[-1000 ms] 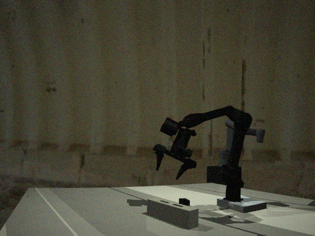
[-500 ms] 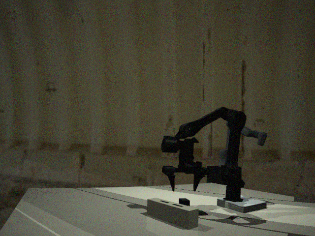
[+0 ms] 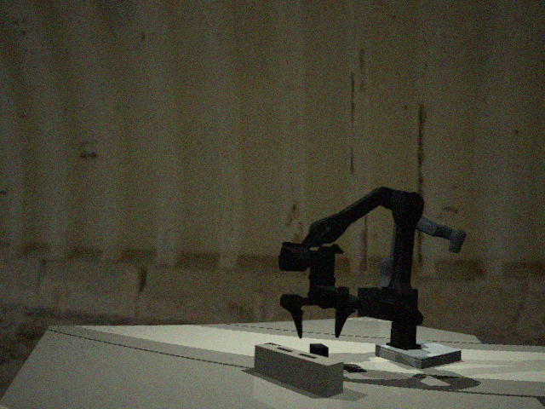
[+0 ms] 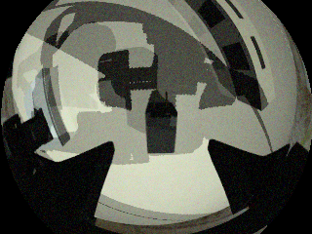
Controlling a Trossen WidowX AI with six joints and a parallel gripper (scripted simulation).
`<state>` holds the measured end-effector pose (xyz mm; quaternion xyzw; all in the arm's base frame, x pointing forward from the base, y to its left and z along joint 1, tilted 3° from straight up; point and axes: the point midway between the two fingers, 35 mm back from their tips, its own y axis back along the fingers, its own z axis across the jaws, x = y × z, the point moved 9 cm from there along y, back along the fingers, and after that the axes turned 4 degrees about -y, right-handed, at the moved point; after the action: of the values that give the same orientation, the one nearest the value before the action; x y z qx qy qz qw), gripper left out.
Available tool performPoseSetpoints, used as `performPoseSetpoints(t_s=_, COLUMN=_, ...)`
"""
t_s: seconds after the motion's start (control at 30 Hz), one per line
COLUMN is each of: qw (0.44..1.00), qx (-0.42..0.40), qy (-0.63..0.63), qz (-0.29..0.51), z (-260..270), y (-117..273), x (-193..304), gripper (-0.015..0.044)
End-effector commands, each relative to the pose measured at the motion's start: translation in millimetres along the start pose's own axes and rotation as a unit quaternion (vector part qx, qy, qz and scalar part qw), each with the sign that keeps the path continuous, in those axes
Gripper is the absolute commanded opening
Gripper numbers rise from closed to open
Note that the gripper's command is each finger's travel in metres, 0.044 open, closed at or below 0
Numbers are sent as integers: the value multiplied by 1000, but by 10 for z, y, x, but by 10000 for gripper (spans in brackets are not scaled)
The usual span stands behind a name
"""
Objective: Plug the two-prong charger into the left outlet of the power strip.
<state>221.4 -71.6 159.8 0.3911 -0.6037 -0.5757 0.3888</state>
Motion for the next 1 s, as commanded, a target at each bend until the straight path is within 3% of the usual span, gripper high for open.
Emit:
performPoseSetpoints(t_s=0.0, qw=1000, qx=-3, qy=-2, qz=3, z=-7, y=-60, x=-2, gripper=440)
performPoseSetpoints(t_s=0.97, qw=1000, qx=-3, qy=-2, qz=3, z=0, y=-511, x=-33, gripper=440)
